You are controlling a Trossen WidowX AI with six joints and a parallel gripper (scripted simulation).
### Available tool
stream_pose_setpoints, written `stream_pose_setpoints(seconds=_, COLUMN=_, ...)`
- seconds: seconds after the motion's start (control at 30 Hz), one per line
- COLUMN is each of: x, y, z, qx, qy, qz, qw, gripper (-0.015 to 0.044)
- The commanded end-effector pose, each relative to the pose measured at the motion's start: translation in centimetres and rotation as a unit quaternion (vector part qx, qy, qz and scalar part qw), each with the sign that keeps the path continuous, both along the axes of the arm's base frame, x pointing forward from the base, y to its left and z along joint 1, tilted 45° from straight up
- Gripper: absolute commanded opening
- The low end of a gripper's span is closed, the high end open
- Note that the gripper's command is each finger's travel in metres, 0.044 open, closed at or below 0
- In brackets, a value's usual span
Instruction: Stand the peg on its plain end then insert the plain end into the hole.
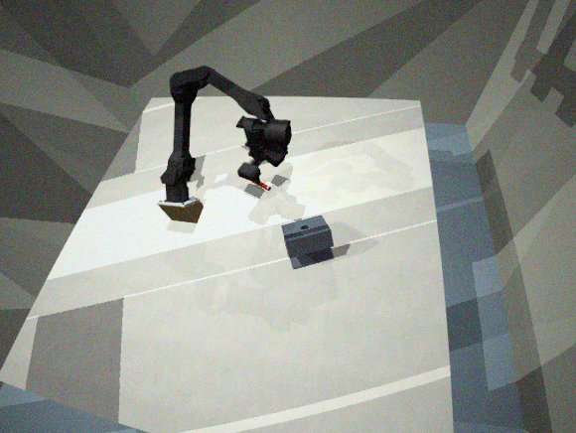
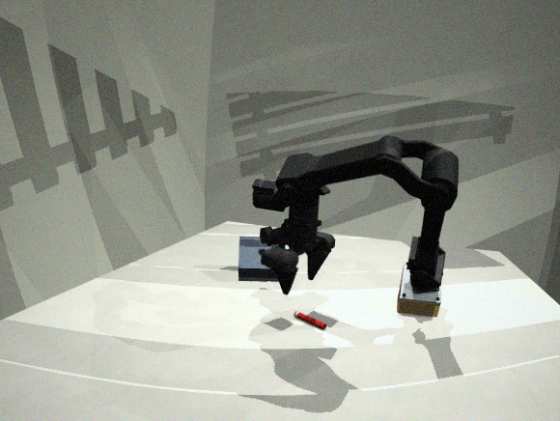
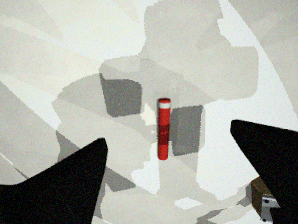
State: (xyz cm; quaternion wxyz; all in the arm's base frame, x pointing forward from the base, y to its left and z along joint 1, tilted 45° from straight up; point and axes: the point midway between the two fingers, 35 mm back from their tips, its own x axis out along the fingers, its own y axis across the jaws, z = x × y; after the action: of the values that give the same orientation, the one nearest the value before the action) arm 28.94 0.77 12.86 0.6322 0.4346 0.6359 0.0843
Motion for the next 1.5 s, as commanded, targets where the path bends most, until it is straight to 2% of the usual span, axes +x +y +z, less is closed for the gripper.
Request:
stream_pose_setpoints(seconds=0.0, x=-0.7, y=-0.3, z=-0.5, qx=0.028, qy=0.039, qz=-0.038, qw=0.998, gripper=0.0440)
stream_pose_setpoints(seconds=1.47, x=0.5, y=3.6, z=-4.7, qx=0.029, qy=0.040, qz=-0.040, qw=0.998, gripper=0.0440)
